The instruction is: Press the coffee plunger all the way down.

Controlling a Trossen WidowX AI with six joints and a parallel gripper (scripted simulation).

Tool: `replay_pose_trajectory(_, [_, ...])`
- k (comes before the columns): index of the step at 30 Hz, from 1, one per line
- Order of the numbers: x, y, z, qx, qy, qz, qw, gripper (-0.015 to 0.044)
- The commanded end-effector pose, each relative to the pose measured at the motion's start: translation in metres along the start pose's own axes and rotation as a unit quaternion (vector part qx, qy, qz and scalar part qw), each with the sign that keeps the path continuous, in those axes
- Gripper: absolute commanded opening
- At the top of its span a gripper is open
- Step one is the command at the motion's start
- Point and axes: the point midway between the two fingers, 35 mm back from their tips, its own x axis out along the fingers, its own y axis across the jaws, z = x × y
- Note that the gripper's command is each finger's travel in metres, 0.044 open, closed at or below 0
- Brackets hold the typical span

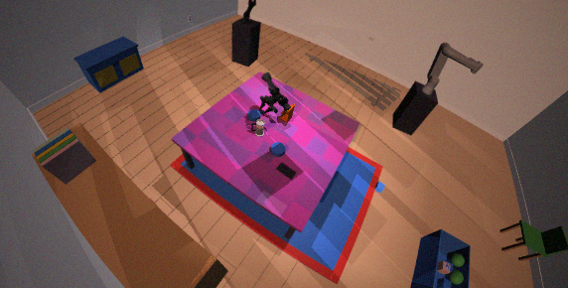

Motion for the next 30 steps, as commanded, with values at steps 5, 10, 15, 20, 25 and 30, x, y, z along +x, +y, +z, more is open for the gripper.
replay_pose_trajectory(5, [0.000, 0.001, 0.000, -0.002, -0.001, 0.003, 1.000, 0.0126])
replay_pose_trajectory(10, [0.000, 0.001, 0.000, -0.002, -0.001, 0.003, 1.000, 0.0126])
replay_pose_trajectory(15, [0.003, 0.002, -0.003, -0.002, 0.000, 0.003, 1.000, 0.0126])
replay_pose_trajectory(20, [0.008, 0.004, -0.009, -0.002, 0.002, 0.004, 1.000, 0.0126])
replay_pose_trajectory(25, [0.013, 0.006, -0.015, -0.001, 0.003, 0.005, 1.000, 0.0126])
replay_pose_trajectory(30, [0.018, 0.007, -0.022, -0.001, 0.004, 0.006, 1.000, 0.0126])
